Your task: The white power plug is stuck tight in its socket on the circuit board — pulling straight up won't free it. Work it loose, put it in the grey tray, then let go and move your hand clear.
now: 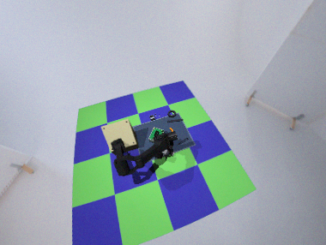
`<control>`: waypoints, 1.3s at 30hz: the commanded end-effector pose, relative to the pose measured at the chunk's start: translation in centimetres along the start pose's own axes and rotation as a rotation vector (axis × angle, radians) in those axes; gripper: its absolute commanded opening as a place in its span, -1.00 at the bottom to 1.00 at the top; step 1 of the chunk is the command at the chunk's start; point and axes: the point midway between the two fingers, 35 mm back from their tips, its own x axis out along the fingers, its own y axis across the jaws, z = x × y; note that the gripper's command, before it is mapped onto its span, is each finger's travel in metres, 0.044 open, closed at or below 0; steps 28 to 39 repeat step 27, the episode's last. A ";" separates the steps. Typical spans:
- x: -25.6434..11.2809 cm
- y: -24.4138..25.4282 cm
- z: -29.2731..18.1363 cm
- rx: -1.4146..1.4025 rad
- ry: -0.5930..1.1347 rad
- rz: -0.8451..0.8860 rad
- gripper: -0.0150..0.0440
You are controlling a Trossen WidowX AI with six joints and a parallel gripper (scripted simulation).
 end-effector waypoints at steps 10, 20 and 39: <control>-0.8 0.1 0.0 0.001 0.005 0.002 1.00; -7.9 -0.2 -0.2 0.002 0.015 -0.012 1.00; -8.0 2.2 -1.7 0.001 0.018 -0.006 1.00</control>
